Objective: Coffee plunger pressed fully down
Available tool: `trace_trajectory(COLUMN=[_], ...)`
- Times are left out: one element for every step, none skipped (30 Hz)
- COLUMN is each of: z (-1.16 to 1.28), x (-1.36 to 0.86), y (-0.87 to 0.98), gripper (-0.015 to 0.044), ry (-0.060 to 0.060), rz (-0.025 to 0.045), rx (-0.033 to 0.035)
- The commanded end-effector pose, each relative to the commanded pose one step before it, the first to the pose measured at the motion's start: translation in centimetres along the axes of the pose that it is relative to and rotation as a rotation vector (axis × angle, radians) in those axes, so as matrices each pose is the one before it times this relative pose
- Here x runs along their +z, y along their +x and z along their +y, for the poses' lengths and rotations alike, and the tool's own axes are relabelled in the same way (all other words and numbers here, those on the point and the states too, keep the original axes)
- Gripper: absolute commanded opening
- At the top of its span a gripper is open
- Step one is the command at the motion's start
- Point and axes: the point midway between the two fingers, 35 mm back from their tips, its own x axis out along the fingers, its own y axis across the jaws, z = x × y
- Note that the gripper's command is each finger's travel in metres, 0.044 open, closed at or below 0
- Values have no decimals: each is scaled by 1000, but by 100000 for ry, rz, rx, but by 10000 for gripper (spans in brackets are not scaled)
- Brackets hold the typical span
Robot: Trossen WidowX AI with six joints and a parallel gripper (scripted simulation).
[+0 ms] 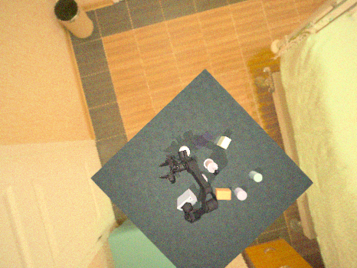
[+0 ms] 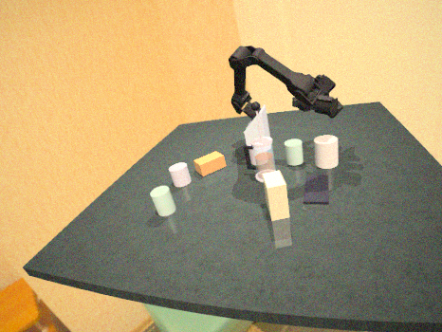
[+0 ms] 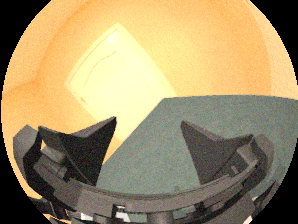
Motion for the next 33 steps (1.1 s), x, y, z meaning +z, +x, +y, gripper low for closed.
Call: trace_trajectory(z=[72,9,12,5,-15,-51,17,-95,-212,-275,-321,-396,-461,-526,-590,-655,-719,-784,-674,-827,-902,-777,-955,-1062,-1130,-1184,-1236,-1286,-1335,-1381,-1425,-1467,-1506], x=[95,-20,-36,-49,-60,-69,-30,-74,-71,-67,-53,-55,-47,-41,-33,-23,-13,-1,52,24,37,55,60,76,92,109,127,146,167,189,212,233,254], y=[-111,-80,-153,-229,-319,-427,-508,-542,-657,-721,-738,-813,-859,-894,-927,-955,-979,-999,-900,-930,-962,-889,-917,-973,-981,-975,-962,-944,-922,-895,-863,-829,-792], gripper=[426,440,440,440,440,440,440,440,440,440,440,440,440,440,440,440,440,440,440,440,440,440,440,440,440,440,440,440,440,440,440,440,440], ry=[-1042,-93,-156,-190,-193,-149,-349,965,221,418,517,834,1042,1307,1558,1818,2087,2361,2373,2614,2937,2867,3240,3697,4022,4304,4576,4842,5100,5350,5591,5824,6044], rz=[-175,929,1658,2252,2769,3182,2888,2790,2868,2530,2014,1746,1341,955,566,187,-177,-530,-1050,-1019,-1304,-1686,-1632,-1942,-2172,-2360,-2526,-2673,-2800,-2909,-2998,-3064,-3111], rx=[-380,-1105,-2051,-2957,-3943,-5022,-5293,-5658,-6817,-7162,-7084,-7507,-7676,-7782,-7865,-7922,-7953,-7960,-6665,-7251,-7405,-6048,-6986,-7334,-7348,-7263,-7158,-7044,-6925,-6801,-6679,-6560,-6444])
